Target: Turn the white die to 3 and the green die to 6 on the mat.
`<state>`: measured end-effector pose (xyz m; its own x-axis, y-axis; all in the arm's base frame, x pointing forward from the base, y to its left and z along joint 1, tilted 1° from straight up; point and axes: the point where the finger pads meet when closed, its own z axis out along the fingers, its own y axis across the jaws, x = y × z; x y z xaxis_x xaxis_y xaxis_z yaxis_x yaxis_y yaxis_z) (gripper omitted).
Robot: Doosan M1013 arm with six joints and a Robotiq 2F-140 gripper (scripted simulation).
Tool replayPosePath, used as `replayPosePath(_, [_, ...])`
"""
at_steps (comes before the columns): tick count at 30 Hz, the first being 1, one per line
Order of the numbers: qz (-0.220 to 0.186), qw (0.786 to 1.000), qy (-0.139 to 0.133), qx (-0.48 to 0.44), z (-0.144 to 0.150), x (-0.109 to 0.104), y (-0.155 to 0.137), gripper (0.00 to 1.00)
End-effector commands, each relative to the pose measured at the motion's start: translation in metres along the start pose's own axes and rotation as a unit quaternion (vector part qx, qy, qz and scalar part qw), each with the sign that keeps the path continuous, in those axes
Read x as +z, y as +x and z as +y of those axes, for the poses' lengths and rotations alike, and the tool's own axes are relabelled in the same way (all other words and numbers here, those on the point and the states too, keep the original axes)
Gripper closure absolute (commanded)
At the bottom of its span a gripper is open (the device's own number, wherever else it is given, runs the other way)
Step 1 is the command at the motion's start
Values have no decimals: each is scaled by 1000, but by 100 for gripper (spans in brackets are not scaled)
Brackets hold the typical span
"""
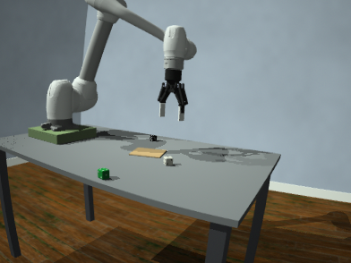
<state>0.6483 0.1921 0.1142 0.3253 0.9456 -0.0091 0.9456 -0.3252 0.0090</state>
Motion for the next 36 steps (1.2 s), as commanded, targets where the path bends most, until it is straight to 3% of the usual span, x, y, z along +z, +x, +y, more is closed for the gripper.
replayPosePath(1, [0, 999, 1, 55, 61, 2, -34, 0])
replayPosePath(5, [0, 999, 1, 55, 68, 3, -38, 0])
replayPosePath(7, [0, 995, 1, 101, 120, 6, -80, 0])
replayPosePath(9, [0, 995, 1, 101, 120, 6, -80, 0])
replayPosePath(10, [0, 993, 1, 119, 139, 7, -97, 0])
replayPosePath(14, [0, 989, 1, 146, 167, 9, -125, 0])
replayPosePath(36, [0, 994, 1, 112, 170, 10, -128, 0])
